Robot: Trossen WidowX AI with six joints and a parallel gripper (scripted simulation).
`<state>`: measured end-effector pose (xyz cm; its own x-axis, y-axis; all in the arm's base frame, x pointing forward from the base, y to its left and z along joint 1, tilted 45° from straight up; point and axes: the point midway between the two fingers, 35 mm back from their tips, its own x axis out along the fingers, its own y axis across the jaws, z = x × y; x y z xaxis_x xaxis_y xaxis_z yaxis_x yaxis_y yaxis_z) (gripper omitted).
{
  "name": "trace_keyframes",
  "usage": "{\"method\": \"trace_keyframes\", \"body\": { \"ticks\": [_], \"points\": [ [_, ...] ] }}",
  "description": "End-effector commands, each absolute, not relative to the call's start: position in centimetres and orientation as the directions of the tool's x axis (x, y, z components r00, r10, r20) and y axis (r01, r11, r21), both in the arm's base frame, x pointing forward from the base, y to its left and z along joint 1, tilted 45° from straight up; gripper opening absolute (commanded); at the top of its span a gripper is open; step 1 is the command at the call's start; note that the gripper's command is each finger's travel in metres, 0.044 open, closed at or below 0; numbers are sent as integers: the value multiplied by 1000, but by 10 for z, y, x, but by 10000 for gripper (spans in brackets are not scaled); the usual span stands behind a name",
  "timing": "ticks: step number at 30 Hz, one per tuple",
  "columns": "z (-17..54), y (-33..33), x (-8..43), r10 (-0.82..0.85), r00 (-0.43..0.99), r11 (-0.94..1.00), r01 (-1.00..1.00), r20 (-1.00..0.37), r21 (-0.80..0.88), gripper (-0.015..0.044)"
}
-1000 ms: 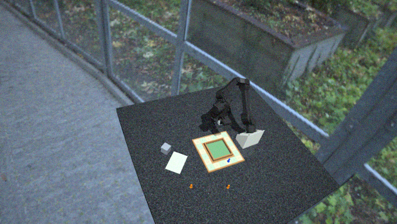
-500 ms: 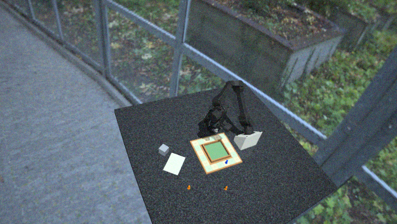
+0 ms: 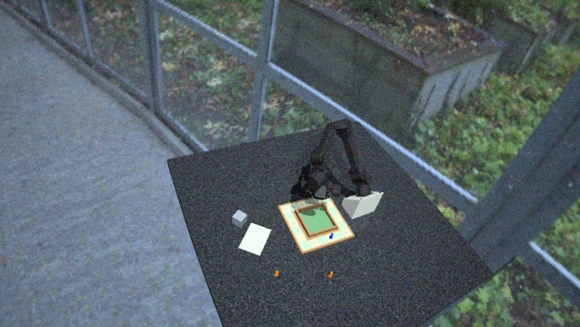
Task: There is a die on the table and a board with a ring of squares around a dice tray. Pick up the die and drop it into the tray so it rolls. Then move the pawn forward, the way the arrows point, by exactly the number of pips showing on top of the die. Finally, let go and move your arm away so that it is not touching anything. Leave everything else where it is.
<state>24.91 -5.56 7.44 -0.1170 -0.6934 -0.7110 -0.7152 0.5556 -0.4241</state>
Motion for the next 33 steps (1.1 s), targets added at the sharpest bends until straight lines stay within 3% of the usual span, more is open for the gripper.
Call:
{"method": "trace_keyframes", "body": {
  "ticks": [1,16,22,33],
  "points": [
    [64,-49,256,-686,-113,495,-796,-719,-348,0],
    [23,-30,272,-692,-113,191,-981,-713,-30,0],
    [21,-29,272,-689,-114,177,-984,-716,-13,0],
    [11,-34,261,-407,-169,234,-969,-898,76,0]
  ]
}}
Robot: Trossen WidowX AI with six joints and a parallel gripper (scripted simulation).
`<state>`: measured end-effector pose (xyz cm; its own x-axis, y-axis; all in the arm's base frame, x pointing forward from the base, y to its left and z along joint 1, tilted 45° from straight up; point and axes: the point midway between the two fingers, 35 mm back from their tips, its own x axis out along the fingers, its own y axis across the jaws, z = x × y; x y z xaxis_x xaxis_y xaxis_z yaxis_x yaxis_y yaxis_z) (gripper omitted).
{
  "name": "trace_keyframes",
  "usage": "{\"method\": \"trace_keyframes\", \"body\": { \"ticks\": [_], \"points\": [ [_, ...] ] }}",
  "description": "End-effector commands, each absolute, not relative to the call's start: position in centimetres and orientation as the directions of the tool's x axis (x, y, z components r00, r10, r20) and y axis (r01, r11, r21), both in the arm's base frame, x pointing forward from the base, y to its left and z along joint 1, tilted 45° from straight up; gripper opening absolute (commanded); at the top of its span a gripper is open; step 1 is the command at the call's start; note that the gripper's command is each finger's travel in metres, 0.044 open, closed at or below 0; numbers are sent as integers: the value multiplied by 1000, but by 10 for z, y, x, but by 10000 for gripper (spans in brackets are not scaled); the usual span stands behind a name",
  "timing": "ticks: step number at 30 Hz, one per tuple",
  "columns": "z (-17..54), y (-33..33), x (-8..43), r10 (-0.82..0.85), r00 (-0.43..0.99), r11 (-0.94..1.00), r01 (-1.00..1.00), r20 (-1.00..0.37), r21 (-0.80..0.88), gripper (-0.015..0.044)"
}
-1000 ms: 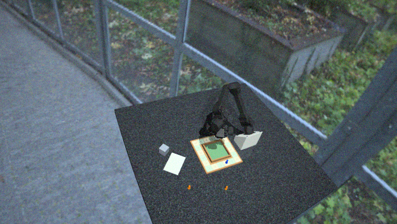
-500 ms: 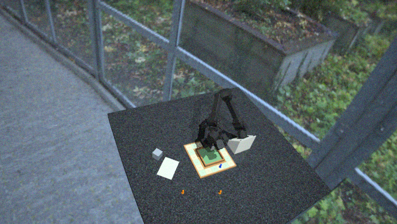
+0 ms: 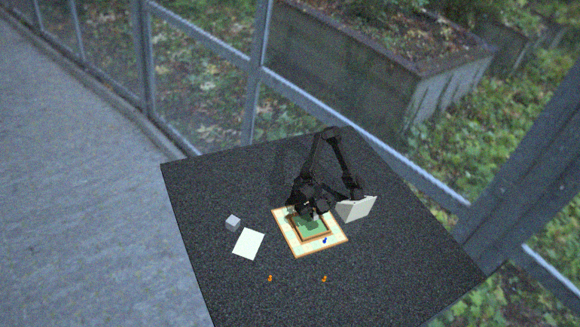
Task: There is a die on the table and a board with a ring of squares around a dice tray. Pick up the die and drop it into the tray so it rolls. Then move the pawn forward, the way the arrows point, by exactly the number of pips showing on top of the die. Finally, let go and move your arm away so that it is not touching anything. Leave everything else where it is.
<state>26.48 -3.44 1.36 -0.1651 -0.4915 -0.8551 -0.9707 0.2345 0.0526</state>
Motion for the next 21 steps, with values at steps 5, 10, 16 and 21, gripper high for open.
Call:
{"method": "trace_keyframes", "body": {
  "ticks": [5,10,16,21],
  "points": [
    [8,-35,260,-257,-143,228,-970,-956,84,0],
    [8,-35,260,-109,-86,209,-976,-990,62,0],
    [9,-36,261,49,14,179,-984,-999,-5,0],
    [19,-35,264,65,27,176,-984,-998,-15,0]
  ]
}}
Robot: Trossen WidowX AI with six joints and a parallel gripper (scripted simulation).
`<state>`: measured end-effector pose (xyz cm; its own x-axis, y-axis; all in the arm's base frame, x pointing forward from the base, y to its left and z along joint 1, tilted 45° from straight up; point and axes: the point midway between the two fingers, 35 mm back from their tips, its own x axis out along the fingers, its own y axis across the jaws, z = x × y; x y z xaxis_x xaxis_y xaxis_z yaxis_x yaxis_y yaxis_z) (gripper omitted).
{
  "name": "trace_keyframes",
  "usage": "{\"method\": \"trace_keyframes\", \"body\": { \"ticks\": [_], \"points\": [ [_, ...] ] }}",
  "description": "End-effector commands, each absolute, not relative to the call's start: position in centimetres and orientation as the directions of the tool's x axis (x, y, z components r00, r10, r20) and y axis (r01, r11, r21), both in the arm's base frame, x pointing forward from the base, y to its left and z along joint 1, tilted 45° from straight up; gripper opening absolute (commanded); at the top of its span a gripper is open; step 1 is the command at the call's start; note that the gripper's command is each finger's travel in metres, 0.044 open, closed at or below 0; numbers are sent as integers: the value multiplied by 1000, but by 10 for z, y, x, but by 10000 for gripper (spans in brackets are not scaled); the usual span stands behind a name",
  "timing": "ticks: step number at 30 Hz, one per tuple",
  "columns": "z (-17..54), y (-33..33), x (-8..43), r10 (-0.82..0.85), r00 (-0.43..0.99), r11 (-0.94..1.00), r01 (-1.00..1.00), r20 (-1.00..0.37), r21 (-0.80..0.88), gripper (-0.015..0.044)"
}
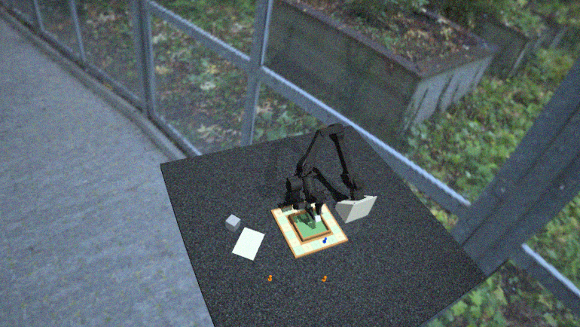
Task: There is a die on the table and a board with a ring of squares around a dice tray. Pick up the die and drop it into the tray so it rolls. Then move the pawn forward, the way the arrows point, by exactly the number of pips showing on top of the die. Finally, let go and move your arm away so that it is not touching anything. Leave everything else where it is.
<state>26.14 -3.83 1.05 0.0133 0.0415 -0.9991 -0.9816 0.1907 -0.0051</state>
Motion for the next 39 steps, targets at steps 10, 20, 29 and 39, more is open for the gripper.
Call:
{"method": "trace_keyframes", "body": {
  "ticks": [10,20,29,39],
  "points": [
    [51,-32,270,65,27,176,-984,-998,-15,0],
    [51,-33,271,58,29,173,-985,-998,-19,0],
    [53,-31,272,59,29,173,-985,-998,-19,236],
    [64,-8,272,-69,-54,203,-978,-996,39,440]
  ]
}}
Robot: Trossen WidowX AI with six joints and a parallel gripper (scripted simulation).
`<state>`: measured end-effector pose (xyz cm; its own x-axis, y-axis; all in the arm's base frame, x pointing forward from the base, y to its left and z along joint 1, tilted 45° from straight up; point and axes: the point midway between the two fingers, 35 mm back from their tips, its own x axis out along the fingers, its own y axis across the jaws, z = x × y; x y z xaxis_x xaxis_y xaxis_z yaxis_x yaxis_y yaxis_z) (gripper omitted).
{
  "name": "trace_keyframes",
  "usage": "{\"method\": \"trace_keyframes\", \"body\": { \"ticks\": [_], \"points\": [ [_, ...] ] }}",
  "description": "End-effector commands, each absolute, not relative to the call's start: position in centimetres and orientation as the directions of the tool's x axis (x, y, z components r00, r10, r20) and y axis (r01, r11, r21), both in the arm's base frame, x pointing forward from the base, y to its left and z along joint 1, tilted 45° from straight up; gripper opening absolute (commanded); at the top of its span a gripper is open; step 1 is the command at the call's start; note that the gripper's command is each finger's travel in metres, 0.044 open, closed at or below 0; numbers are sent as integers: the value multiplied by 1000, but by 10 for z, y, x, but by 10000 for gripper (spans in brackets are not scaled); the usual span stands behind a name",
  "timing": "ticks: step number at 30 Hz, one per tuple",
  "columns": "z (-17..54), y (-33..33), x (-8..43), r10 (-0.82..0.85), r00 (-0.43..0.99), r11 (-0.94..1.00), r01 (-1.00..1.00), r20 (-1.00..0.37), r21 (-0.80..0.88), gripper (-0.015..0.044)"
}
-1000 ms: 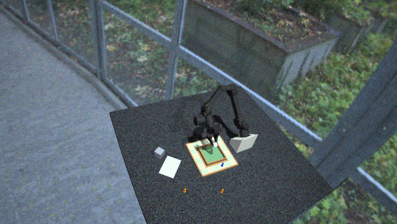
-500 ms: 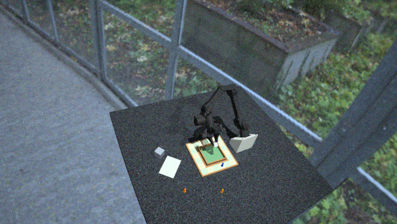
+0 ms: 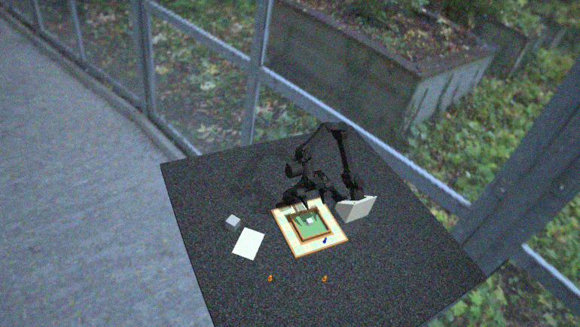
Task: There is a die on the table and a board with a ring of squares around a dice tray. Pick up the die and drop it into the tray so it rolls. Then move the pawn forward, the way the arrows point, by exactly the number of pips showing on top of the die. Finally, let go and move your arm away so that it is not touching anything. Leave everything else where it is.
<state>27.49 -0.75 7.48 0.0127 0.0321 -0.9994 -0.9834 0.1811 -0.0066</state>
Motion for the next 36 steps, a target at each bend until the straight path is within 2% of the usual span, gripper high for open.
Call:
{"method": "trace_keyframes", "body": {
  "ticks": [1,4,7,11,13,15,18,22,29,33,36],
  "points": [
    [55,-11,270,-169,-99,218,-974,-981,61,440],
    [38,-17,268,-473,-159,230,-972,-867,53,440],
    [32,-18,274,-680,-118,182,-983,-724,-10,440],
    [32,-18,274,-693,-113,176,-984,-712,-15,440],
    [29,-16,268,-628,-146,190,-981,-765,32,440],
    [26,-14,269,-629,-145,232,-973,-764,-6,387],
    [16,-7,271,-636,-142,402,-900,-759,-168,309],
    [1,3,274,-645,-138,596,-706,-751,-383,204],
    [-27,21,275,-663,-128,747,-179,-738,-640,200],
    [-44,31,274,-674,-121,714,150,-729,-684,200],
    [-52,36,273,-679,-117,673,295,-725,-678,200]
  ]
}}
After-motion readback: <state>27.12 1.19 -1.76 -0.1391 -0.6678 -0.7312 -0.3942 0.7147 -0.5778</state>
